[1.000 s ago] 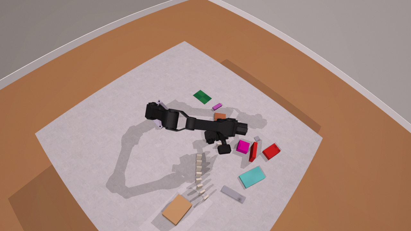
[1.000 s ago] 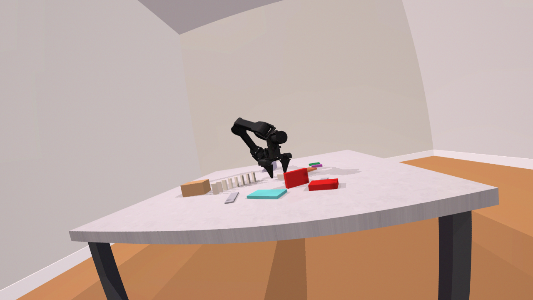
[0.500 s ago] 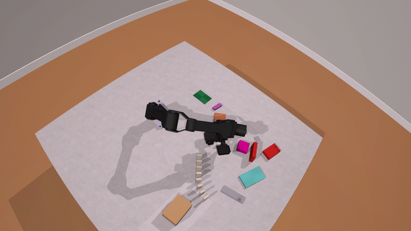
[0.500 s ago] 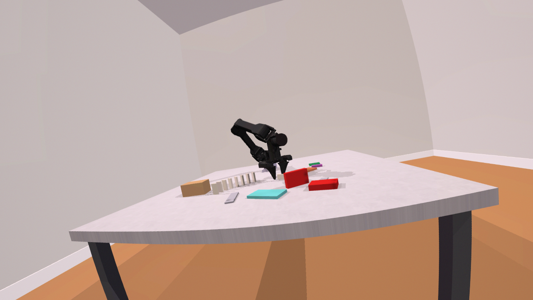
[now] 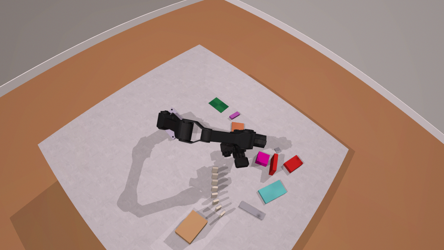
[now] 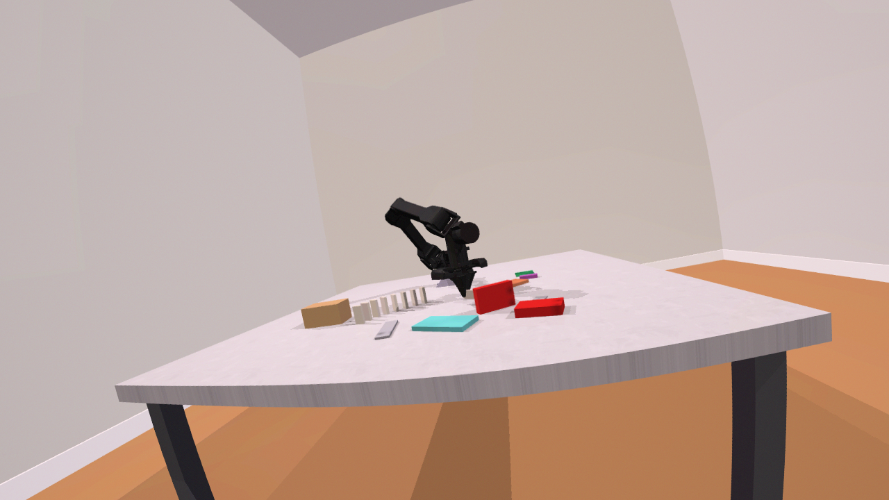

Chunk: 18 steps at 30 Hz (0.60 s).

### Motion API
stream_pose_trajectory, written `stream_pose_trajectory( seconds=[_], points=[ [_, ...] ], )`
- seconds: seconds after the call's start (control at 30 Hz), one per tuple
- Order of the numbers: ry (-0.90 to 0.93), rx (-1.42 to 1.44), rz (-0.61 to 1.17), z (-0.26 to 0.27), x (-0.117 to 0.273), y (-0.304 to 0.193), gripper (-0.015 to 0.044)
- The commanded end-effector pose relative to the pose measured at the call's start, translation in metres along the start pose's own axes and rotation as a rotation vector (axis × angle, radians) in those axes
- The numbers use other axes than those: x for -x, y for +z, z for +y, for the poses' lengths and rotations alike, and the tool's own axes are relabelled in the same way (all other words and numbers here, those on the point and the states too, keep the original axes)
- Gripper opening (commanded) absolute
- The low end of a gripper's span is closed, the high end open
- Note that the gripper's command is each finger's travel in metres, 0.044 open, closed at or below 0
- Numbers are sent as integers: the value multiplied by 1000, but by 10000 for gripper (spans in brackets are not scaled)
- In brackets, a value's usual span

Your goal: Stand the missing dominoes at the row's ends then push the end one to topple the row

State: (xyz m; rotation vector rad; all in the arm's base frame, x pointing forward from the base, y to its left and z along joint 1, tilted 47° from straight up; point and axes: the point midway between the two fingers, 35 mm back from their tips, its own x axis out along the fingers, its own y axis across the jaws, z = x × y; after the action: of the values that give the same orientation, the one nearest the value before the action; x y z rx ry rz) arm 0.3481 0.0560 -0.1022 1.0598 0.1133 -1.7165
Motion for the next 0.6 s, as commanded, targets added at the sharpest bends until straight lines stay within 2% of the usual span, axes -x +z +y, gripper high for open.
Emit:
stream_pose_trajectory(
  seconds=[0.0, 0.57],
  points=[
    [5, 5, 0, 1, 6, 0, 24],
    [10, 18, 27, 9, 144, -2, 24]
  ],
)
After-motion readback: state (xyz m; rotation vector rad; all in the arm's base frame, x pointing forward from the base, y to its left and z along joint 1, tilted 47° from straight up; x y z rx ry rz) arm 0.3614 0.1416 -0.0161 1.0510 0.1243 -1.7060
